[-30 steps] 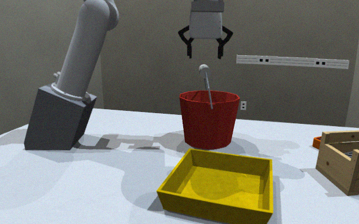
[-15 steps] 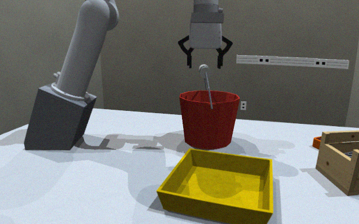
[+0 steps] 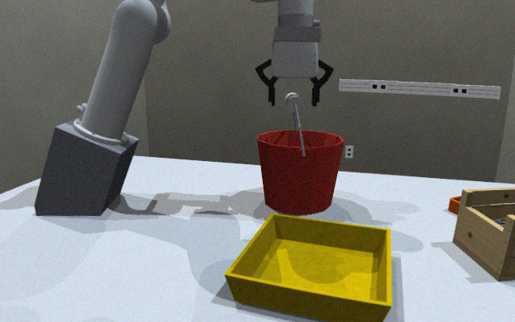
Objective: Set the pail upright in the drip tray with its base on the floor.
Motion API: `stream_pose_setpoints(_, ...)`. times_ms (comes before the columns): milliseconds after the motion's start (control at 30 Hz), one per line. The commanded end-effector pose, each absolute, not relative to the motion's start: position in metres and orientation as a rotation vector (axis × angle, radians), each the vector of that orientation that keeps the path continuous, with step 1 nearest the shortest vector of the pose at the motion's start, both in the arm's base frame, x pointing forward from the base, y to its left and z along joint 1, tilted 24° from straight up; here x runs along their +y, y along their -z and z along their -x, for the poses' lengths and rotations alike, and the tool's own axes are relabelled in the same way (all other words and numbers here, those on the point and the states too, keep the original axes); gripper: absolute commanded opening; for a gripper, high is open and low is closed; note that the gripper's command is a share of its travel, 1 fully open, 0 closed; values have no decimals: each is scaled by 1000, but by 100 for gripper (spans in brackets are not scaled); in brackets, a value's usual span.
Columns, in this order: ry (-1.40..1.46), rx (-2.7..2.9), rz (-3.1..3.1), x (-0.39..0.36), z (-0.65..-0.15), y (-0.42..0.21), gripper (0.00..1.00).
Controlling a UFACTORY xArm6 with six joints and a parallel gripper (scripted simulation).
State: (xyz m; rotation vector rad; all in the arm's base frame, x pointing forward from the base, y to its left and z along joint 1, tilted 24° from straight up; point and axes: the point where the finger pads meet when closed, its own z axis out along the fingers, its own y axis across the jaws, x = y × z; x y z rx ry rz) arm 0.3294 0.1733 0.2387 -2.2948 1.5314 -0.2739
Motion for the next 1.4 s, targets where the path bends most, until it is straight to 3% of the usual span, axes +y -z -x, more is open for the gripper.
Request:
stream_pose_setpoints(0, 276, 1529, 2291, 174, -331, -239, 100)
stream_pose_setpoints(467, 276, 1529, 2291, 174, -331, -239, 100)
stream_pose_setpoints(500, 276, 1529, 2291, 174, -331, -239, 0)
stream_pose_setpoints(1367, 276, 1529, 2291, 174, -331, -239, 0)
